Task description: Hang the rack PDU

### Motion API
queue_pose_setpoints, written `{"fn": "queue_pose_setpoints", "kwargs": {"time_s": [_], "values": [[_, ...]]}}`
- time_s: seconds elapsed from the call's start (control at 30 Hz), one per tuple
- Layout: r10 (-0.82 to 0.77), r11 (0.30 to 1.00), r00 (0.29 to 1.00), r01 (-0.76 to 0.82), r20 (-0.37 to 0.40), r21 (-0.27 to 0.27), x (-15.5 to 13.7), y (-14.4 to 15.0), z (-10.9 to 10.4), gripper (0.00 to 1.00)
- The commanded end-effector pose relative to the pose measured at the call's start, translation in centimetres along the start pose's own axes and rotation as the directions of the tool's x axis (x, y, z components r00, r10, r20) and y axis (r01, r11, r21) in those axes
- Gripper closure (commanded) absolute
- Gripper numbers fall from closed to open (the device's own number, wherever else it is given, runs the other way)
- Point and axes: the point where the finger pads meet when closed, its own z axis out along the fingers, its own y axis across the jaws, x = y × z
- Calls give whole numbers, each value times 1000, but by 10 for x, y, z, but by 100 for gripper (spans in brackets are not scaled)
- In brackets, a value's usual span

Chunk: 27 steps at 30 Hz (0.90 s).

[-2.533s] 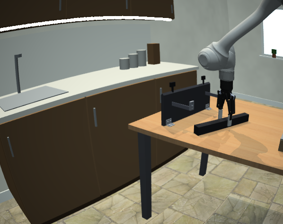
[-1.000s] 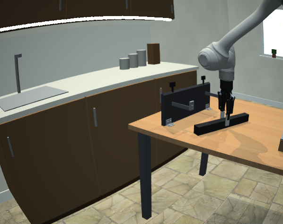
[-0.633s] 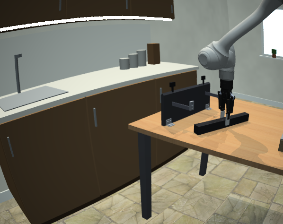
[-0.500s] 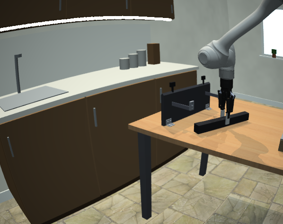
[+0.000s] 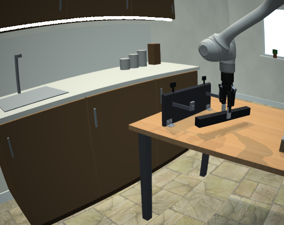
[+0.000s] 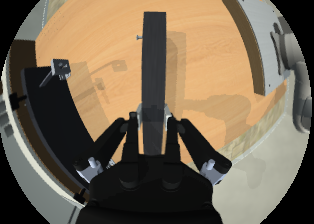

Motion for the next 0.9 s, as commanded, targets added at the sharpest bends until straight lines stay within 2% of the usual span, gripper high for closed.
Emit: {"fn": "queue_pose_setpoints", "kwargs": {"time_s": [0.0, 0.2, 0.5, 0.87], "values": [[0, 1000, 1000, 0, 0, 0, 0, 0, -14, 100], [0, 1000, 1000, 0, 0, 0, 0, 0, -35, 100], [0, 1000, 1000, 0, 0, 0, 0, 0, -53, 100], [0, 1000, 1000, 0, 0, 0, 0, 0, -60, 100]]}}
